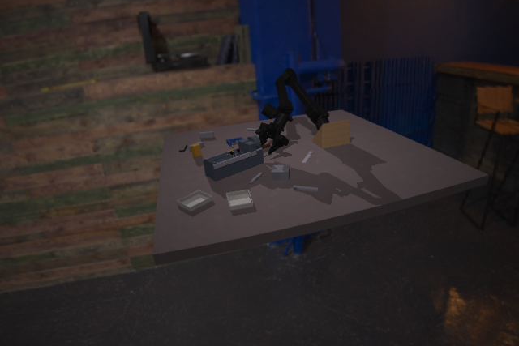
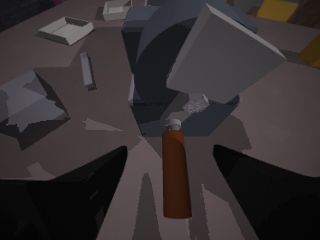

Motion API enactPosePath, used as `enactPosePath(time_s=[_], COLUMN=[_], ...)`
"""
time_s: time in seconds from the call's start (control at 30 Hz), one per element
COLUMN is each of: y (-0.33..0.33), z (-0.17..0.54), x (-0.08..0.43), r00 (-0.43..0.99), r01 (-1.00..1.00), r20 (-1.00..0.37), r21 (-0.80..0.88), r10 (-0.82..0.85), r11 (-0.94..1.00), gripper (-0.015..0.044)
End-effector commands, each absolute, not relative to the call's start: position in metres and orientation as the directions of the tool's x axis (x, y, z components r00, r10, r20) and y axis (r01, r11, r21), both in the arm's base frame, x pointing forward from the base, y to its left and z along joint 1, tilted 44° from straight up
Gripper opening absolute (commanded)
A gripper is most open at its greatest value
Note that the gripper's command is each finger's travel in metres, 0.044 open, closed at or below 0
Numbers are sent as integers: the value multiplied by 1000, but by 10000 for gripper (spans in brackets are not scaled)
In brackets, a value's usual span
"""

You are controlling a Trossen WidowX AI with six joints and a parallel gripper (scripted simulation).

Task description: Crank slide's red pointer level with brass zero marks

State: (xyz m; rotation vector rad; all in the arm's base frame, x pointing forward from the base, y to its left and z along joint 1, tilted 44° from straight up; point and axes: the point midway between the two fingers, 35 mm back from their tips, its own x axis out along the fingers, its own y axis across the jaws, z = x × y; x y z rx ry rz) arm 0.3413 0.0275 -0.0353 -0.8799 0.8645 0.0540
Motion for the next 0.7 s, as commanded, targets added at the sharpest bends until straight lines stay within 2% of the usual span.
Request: enactPosePath(time_s=[0.0, 0.67], y=[32, 108], z=[-30, 40], x=[342, 345], r00=[670, 664], r01=[-374, -383], r20=[-681, -691], r21=[-652, -643], r10=[-294, -286], r11=[660, 664], gripper=[440, 440])
